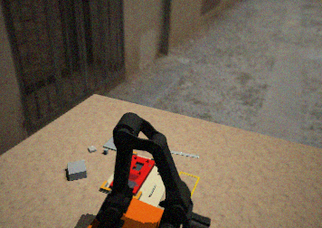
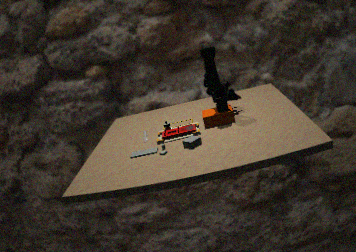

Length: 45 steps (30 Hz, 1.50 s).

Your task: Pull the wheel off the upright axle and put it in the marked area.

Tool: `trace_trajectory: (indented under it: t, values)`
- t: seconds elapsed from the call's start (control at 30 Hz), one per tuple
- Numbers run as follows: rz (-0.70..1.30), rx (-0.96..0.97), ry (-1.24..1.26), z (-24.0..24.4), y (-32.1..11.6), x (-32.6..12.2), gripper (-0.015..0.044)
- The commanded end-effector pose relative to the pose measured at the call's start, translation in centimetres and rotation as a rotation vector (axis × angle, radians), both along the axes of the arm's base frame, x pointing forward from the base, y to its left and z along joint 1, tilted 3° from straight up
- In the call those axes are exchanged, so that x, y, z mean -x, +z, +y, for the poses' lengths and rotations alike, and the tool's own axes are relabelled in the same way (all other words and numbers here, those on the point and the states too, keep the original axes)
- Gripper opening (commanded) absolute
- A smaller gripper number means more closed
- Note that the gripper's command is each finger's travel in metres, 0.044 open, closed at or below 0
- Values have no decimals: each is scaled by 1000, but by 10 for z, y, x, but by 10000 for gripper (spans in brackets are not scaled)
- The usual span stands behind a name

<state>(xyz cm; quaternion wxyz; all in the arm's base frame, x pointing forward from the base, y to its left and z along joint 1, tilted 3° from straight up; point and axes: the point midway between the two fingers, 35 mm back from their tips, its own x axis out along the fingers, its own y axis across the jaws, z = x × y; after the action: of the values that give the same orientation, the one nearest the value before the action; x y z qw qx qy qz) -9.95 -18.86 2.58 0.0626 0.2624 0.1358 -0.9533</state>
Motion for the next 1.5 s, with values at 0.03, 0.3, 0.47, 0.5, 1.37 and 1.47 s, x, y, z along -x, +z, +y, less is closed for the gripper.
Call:
trace_trajectory:
  t: [0.03, 0.3, 0.47, 0.5, 1.37, 1.47]
  values:
    - [-19, 1, 22, -6, 0, -7, 348]
    - [-241, -24, 286, -55, 0, -108, 300]
    - [-378, -75, 456, -62, 6, -183, 300]
    - [-405, -88, 490, -61, 7, -199, 300]
    - [-857, -609, 1146, 149, 72, -450, 300]
    - [-857, -609, 1146, 149, 72, -450, 300]
